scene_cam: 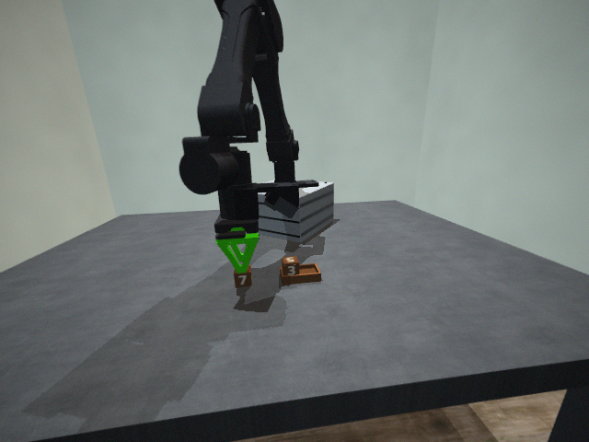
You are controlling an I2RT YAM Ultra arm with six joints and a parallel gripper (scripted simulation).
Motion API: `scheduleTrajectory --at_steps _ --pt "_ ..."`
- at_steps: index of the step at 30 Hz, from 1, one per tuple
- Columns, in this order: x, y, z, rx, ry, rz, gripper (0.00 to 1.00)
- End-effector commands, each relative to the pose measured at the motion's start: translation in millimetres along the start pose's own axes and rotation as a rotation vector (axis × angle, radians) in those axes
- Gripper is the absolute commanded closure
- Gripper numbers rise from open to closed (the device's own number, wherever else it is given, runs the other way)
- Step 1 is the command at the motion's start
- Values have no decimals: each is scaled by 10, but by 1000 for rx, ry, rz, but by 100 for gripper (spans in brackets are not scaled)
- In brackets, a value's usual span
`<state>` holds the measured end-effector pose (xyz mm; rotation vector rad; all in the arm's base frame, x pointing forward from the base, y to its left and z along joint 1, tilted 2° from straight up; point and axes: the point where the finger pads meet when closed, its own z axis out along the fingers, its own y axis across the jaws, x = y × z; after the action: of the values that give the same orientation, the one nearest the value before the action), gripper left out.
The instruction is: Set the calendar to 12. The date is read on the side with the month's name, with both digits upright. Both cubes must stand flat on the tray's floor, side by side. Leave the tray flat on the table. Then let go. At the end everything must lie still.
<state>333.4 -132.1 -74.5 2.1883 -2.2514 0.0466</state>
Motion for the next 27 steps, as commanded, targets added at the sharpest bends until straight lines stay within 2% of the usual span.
scheduleTrajectory --at_steps 1,15,27 --pt "4 -35 -27 14 1 0 55" --pt "3 -36 183 13 1 0 55" --pt "3 -37 206 13 1 0 55"
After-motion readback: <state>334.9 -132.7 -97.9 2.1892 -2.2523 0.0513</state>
